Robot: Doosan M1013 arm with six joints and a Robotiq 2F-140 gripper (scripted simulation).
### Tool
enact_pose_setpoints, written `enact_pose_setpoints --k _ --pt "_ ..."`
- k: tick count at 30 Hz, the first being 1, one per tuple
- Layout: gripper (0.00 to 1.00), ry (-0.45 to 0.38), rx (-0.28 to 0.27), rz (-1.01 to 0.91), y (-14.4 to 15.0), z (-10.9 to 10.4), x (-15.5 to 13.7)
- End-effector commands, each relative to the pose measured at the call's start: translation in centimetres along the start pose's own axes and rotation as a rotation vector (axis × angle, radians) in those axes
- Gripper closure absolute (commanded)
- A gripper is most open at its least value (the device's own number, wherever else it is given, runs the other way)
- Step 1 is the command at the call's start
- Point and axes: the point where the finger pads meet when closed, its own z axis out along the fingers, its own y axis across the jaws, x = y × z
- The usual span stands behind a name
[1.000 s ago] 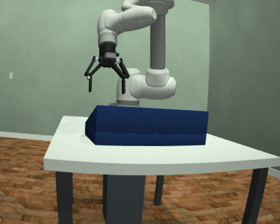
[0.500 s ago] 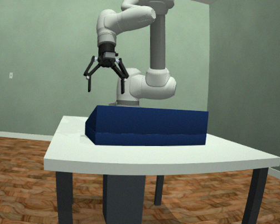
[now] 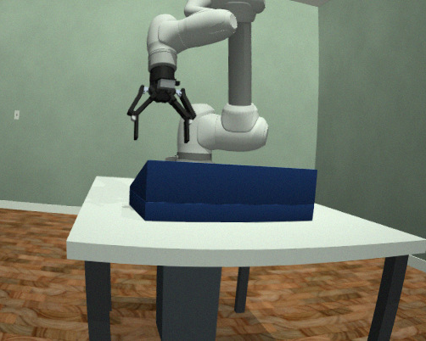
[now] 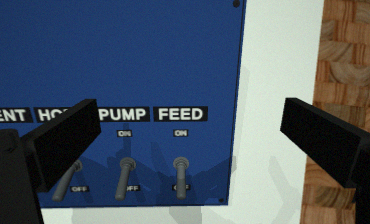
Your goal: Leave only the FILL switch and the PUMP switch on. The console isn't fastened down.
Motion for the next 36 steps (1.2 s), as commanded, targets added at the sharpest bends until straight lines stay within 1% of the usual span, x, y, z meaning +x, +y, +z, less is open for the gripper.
enact_pose_setpoints --k 1,20,21,25,29,31,36 --pt "0.0 0.001 0.0 0.0 0.0 -0.1 0.1" --pt "0.0 0.001 0.0 0.0 0.0 -0.1 0.1" --pt "0.9 0.001 0.0 0.0 0.0 -0.1 0.1" --pt "0.9 0.001 0.0 0.0 0.0 -0.3 0.1" --pt "0.9 0.001 0.0 0.0 0.0 -1.2 0.1" --pt "0.9 0.001 0.0 0.0 0.0 -1.2 0.1" --pt "0.9 0.001 0.0 0.0 0.0 -3.0 0.1"
